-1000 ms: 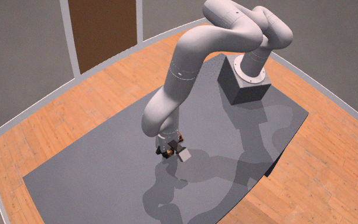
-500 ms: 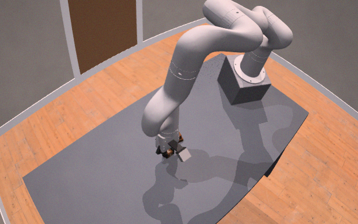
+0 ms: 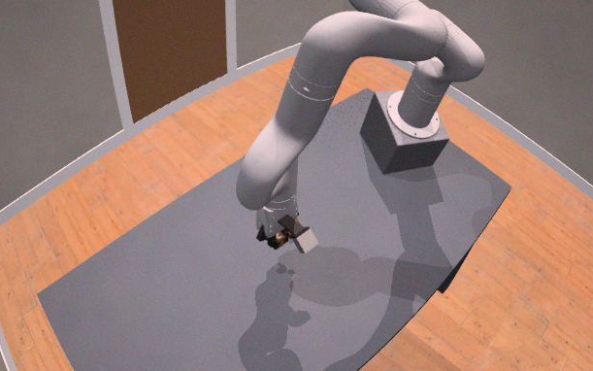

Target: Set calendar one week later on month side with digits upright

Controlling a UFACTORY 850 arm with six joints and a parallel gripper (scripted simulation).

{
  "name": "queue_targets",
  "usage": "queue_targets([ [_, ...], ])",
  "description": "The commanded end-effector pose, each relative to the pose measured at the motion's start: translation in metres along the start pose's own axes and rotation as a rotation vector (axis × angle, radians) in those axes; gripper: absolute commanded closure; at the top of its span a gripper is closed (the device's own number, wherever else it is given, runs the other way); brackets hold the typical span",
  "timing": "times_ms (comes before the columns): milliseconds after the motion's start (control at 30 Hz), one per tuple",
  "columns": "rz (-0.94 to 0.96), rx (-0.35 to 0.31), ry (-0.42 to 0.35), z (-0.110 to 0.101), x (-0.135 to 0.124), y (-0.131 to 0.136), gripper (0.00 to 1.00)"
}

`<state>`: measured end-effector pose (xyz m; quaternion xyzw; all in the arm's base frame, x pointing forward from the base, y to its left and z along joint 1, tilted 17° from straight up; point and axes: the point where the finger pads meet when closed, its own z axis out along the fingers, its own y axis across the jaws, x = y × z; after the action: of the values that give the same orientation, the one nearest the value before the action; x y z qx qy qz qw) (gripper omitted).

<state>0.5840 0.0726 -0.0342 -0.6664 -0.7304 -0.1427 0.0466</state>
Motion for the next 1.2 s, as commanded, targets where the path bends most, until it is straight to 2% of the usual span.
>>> queue_targets([
  [0, 0.001, 0.007, 0.000, -0.026, 0.000, 0.001, 0.73],
  [200, 0.001, 0.007, 0.000, -0.035, 0.000, 0.001, 0.73],
  [733, -0.031, 0.007, 0.001, -0.036, 0.002, -0.001, 0.73],
  [867, -0.127, 0.006, 0.002, -0.036, 0.005, -0.004, 0.73],
  [1167, -0.465, 0.004, 0.007, -0.036, 0.017, -0.016, 0.73],
])
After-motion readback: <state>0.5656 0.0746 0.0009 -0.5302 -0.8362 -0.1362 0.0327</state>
